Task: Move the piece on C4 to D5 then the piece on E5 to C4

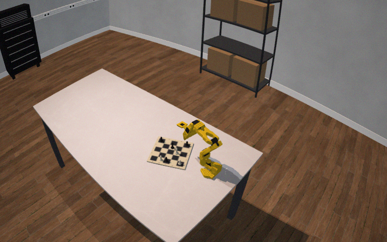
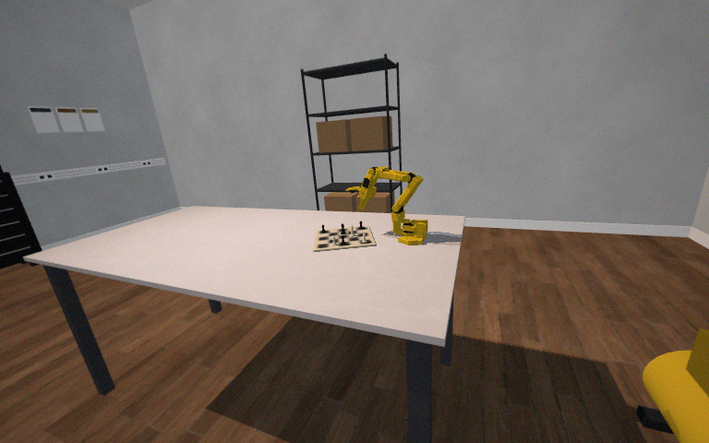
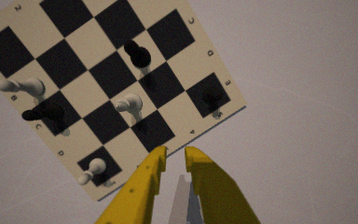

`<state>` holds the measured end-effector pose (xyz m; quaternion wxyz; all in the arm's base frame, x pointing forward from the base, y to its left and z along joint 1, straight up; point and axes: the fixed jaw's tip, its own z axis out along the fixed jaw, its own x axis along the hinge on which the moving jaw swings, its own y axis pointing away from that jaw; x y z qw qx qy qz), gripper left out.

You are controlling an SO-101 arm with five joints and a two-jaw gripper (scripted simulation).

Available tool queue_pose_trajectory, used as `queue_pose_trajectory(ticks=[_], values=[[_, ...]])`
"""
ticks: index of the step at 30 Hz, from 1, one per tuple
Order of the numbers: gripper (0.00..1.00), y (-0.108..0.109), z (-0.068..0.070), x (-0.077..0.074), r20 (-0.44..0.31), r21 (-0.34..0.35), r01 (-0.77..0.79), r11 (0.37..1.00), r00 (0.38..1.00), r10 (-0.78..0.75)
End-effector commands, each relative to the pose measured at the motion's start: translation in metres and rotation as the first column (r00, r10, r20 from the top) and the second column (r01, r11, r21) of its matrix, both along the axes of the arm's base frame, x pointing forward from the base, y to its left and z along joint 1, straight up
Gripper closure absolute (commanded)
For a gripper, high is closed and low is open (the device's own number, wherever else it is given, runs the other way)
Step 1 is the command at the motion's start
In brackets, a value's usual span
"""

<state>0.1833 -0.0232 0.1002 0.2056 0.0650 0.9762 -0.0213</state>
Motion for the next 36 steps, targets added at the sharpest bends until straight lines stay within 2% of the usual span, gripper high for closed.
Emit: queue_pose_trajectory(ticks=[1,4,7,19,26,36], values=[[0.93,0.012,-0.008,0.043,0.066,0.0,-0.066,0.998,0.996,0.066],[0.91,0.025,-0.013,0.065,0.114,-0.002,-0.117,0.993,0.987,0.116],[0.9,0.032,-0.015,0.073,0.134,-0.003,-0.138,0.99,0.981,0.137],[0.9,0.032,-0.016,0.074,0.136,-0.003,-0.14,0.99,0.981,0.139],[0.9,0.034,-0.023,0.074,0.136,-0.003,-0.146,0.989,0.98,0.145],[0.9,0.034,-0.024,0.073,0.136,-0.003,-0.147,0.989,0.98,0.146]])
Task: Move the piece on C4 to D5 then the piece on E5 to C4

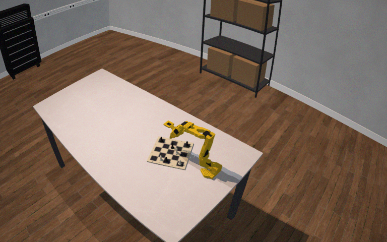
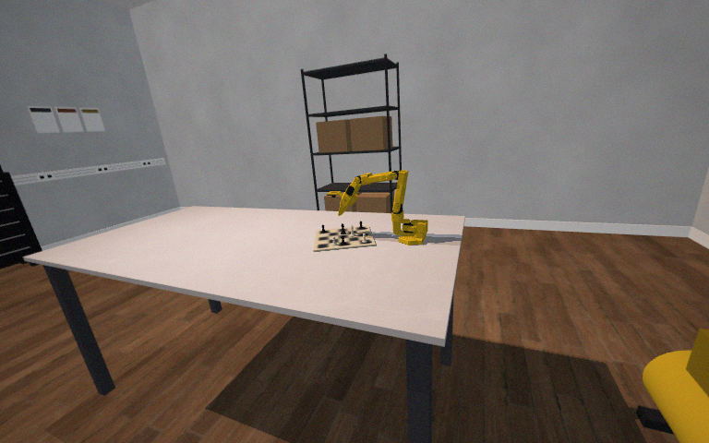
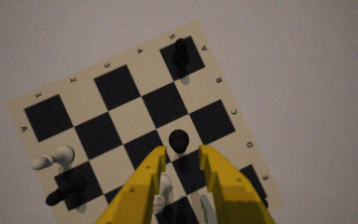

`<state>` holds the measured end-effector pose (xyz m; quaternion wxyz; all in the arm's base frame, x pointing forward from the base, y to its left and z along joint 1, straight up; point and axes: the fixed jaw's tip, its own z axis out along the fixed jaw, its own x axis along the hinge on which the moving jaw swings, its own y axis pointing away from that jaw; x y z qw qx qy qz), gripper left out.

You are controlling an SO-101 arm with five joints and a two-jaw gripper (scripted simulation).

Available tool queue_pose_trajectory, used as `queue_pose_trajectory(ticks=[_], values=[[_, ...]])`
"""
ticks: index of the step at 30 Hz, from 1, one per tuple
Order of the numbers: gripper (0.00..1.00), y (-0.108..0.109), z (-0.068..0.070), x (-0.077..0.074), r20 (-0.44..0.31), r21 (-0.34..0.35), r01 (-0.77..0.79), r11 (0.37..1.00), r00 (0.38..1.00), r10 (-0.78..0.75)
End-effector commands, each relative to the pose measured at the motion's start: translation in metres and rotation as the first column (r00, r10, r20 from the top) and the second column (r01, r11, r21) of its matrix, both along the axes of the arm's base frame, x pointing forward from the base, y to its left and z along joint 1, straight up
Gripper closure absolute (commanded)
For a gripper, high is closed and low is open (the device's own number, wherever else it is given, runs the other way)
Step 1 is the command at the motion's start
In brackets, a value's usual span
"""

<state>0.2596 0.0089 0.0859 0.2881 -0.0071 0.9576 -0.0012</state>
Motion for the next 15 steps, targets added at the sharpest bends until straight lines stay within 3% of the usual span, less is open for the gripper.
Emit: queue_pose_trajectory(ticks=[1,15], values=[[0.9,0.0018,-0.0113,-0.0038,-0.033,0.007,0.003,1.0,0.999,-0.003],[0.9,0.0018,-0.0168,-0.0072,-0.034,0.007,0.003,1.0,0.999,-0.002]])
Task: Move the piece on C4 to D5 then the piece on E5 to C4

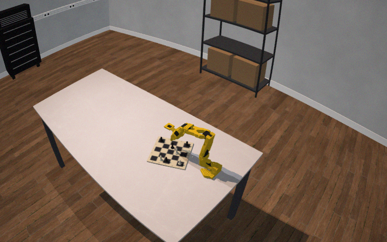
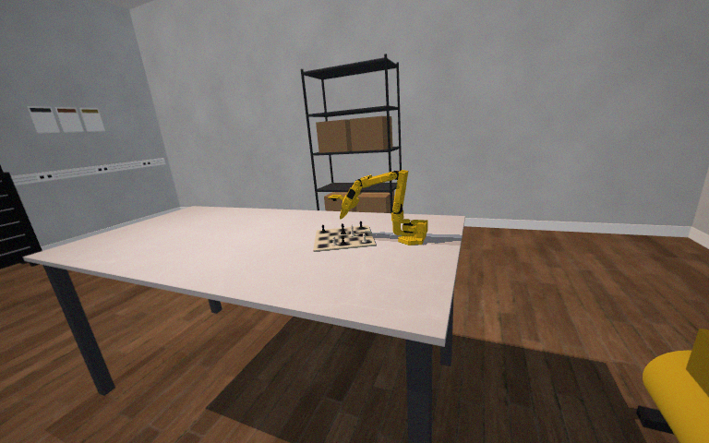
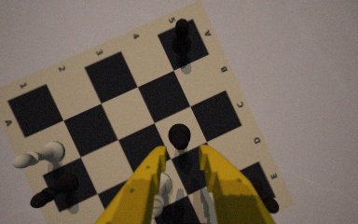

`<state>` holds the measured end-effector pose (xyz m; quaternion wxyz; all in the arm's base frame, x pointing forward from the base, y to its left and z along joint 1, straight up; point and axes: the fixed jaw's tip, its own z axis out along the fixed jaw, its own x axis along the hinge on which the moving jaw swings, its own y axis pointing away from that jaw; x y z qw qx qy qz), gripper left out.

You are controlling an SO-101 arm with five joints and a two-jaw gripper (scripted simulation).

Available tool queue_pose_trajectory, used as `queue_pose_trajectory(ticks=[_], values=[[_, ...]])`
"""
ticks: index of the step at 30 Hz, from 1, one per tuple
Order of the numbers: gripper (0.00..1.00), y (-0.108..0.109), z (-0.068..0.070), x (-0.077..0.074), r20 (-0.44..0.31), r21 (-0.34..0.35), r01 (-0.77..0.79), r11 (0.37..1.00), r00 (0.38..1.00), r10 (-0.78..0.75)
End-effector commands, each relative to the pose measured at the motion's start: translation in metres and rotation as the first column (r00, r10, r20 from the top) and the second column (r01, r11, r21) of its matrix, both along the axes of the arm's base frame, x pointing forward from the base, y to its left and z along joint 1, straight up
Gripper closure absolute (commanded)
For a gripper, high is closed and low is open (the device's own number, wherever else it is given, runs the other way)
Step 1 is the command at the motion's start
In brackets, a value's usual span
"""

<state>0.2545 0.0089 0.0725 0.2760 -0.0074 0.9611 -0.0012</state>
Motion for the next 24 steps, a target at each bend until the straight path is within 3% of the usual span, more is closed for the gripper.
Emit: queue_pose_trajectory(ticks=[1,15,24], values=[[0.9,0.002,-0.003,-0.002,-0.009,0.007,0.003,1.0,1.0,-0.003],[0.9,0.002,-0.013,-0.002,-0.009,0.007,0.003,1.0,1.0,-0.003],[0.9,0.002,-0.029,-0.002,-0.009,0.007,0.003,1.0,1.0,-0.003]])
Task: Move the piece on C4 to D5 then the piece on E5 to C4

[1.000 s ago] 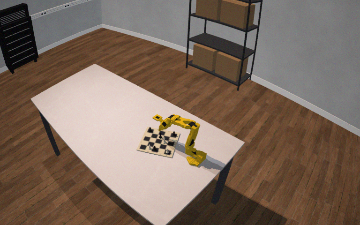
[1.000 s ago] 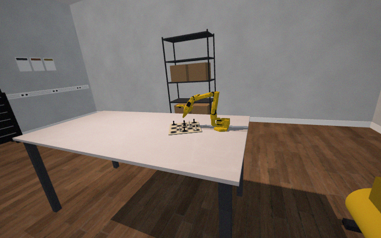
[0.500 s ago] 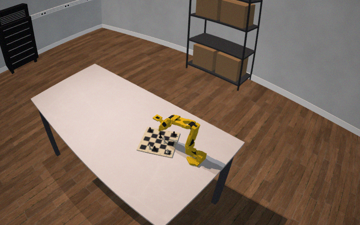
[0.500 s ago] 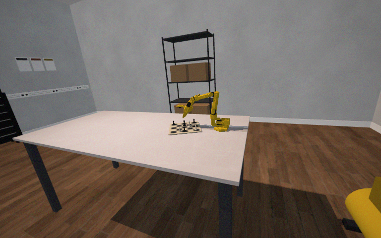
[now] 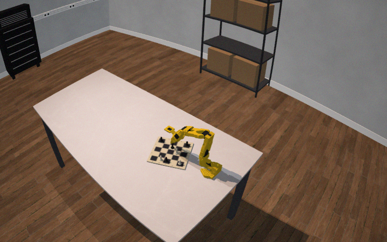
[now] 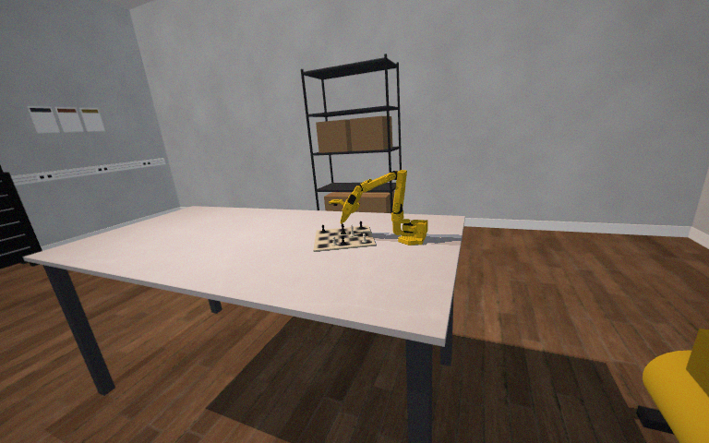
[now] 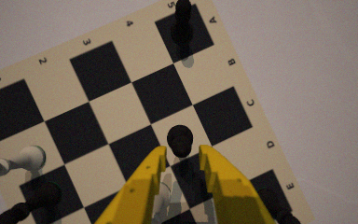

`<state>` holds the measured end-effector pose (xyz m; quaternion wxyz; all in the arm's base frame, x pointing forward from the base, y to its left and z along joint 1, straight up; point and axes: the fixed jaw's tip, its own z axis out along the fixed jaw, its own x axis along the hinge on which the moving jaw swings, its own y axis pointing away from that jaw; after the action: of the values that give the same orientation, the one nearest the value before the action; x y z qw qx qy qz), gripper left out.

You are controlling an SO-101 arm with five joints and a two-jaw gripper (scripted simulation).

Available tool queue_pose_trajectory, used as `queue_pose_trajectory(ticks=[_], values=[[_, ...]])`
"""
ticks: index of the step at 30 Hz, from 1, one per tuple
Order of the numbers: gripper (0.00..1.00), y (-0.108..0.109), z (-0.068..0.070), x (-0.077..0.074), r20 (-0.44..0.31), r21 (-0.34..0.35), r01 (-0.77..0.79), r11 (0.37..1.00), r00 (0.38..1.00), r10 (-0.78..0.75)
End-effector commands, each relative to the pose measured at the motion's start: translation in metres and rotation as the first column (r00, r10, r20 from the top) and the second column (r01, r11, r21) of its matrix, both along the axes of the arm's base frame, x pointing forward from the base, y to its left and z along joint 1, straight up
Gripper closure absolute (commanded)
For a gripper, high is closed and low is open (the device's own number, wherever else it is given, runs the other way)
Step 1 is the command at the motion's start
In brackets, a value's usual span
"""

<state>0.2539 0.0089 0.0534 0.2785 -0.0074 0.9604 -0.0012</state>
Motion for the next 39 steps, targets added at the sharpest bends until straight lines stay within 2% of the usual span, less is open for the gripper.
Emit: queue_pose_trajectory(ticks=[1,6,18,39], values=[[0.9,0.002,-0.012,-0.001,-0.014,0.007,0.003,1.0,1.0,-0.003],[0.9,0.002,-0.022,-0.001,-0.014,0.007,0.003,1.0,1.0,-0.003],[0.9,0.002,-0.035,-0.001,-0.015,0.007,0.003,1.0,1.0,-0.003],[0.9,0.002,-0.036,-0.004,-0.015,0.007,0.003,1.0,1.0,-0.003]])
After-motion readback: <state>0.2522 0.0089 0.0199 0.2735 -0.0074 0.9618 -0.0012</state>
